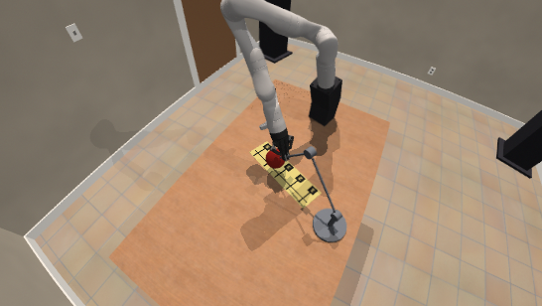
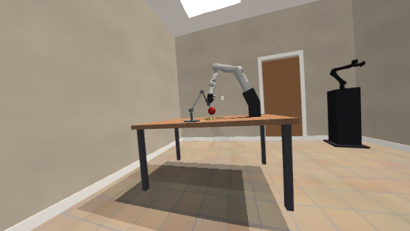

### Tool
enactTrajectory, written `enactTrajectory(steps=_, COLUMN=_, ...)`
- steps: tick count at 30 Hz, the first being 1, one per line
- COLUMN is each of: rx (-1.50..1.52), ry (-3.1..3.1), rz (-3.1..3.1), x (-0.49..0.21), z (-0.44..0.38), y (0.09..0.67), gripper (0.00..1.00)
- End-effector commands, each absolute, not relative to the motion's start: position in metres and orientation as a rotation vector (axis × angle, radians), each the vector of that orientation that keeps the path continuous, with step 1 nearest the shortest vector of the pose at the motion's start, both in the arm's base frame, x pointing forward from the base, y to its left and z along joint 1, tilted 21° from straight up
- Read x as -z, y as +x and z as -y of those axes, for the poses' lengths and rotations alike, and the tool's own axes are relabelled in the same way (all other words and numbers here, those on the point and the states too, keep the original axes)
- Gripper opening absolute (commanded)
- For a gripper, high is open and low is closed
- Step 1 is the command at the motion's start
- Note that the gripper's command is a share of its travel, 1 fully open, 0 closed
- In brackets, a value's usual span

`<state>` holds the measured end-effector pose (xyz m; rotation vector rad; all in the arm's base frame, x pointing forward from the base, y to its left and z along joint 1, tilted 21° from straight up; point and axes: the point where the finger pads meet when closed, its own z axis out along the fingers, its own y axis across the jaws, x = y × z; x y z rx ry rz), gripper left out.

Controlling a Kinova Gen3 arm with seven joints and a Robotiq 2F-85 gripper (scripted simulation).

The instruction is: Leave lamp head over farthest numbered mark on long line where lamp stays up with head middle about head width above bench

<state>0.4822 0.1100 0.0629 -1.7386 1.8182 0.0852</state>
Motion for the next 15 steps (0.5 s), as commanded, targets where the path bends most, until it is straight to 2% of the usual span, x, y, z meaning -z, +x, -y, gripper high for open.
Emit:
enactTrajectory(steps=1, rx=-0.075, ry=-1.722, rz=-1.839, x=-0.06, z=-0.093, y=0.483, gripper=0.0)
enactTrajectory(steps=15, rx=-0.075, ry=-1.724, rz=-1.838, x=-0.054, z=-0.069, y=0.482, gripper=0.0)
